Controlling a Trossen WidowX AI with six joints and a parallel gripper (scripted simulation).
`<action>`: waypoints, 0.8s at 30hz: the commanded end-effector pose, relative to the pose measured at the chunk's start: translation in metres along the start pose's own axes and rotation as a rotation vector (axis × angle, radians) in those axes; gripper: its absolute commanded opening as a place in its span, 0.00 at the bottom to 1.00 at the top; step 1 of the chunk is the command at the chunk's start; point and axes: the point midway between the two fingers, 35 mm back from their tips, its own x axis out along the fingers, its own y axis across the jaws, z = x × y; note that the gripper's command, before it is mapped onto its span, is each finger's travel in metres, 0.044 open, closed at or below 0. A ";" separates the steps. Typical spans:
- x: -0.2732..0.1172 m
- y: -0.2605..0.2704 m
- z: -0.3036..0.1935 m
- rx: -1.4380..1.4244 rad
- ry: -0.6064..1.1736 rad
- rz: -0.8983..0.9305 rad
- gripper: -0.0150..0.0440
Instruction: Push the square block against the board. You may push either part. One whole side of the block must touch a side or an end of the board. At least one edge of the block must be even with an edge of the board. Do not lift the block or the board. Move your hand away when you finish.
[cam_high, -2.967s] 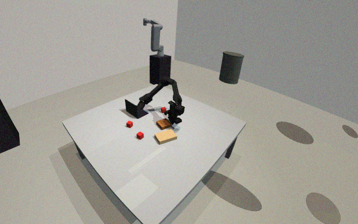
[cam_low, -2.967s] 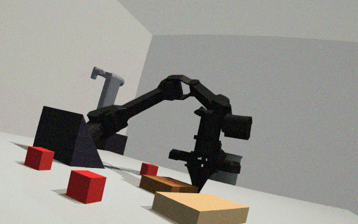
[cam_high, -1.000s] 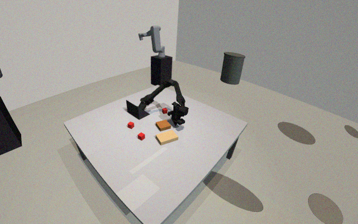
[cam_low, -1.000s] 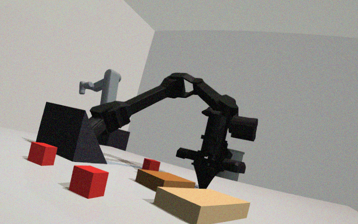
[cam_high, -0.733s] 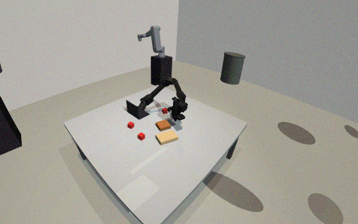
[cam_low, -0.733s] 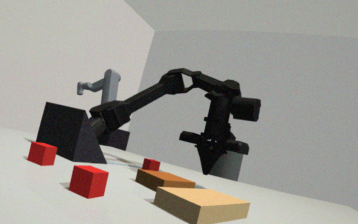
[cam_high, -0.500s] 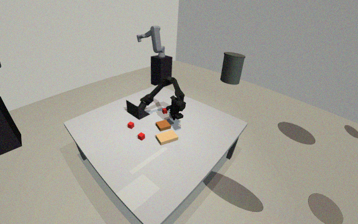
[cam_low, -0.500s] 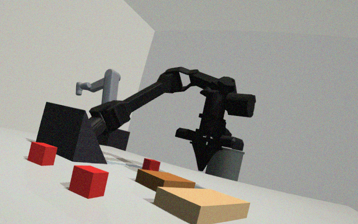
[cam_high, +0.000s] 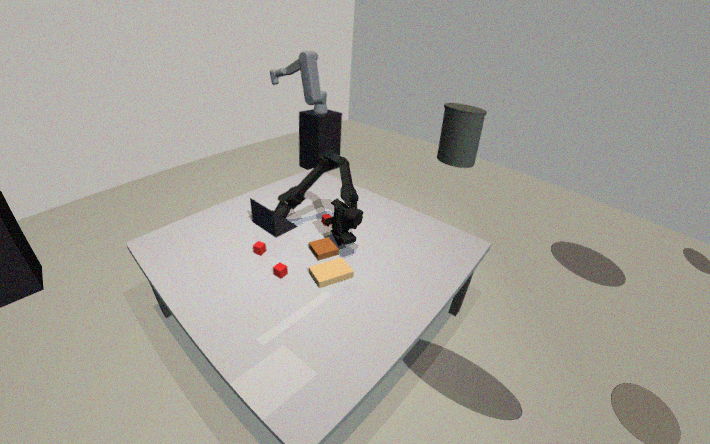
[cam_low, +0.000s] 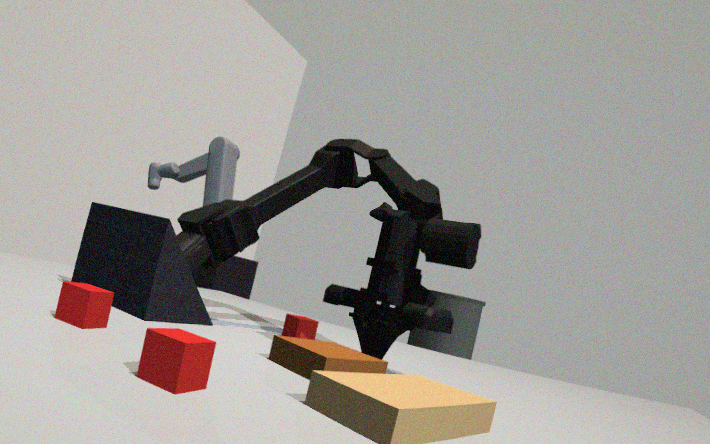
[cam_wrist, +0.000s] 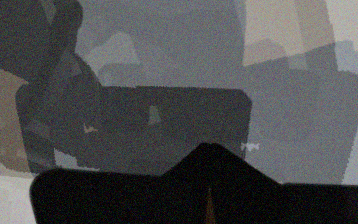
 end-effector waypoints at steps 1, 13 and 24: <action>0.001 -0.001 -0.004 0.013 -0.005 -0.001 0.25; 0.001 -0.001 -0.019 0.014 -0.003 -0.002 0.25; 0.001 -0.001 -0.033 0.014 -0.003 -0.002 0.25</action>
